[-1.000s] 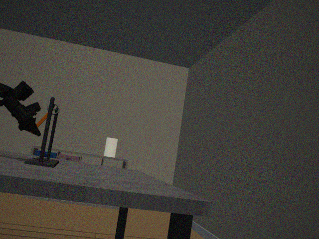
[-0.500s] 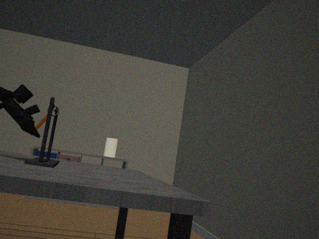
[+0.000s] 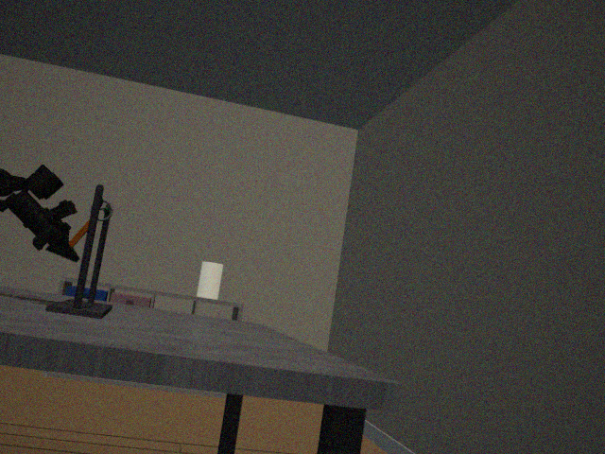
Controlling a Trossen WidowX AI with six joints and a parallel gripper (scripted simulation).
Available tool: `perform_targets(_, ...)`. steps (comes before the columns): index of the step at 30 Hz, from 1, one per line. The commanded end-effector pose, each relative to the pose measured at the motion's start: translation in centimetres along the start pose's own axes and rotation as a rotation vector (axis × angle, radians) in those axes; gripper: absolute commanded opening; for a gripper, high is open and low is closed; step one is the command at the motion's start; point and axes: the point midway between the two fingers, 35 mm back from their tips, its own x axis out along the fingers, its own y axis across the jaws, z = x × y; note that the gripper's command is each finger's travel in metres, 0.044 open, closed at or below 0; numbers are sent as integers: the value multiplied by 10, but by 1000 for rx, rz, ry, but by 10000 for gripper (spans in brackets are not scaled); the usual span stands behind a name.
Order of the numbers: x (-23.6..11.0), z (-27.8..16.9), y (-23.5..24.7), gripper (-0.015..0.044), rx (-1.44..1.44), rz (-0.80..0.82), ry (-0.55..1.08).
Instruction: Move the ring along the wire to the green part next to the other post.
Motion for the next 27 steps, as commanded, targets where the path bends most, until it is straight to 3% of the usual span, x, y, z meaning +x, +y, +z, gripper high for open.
perform_targets(1,1,0,11,-150,58,3,-15)
perform_targets(27,3,5,43,-150,96,26,-45)
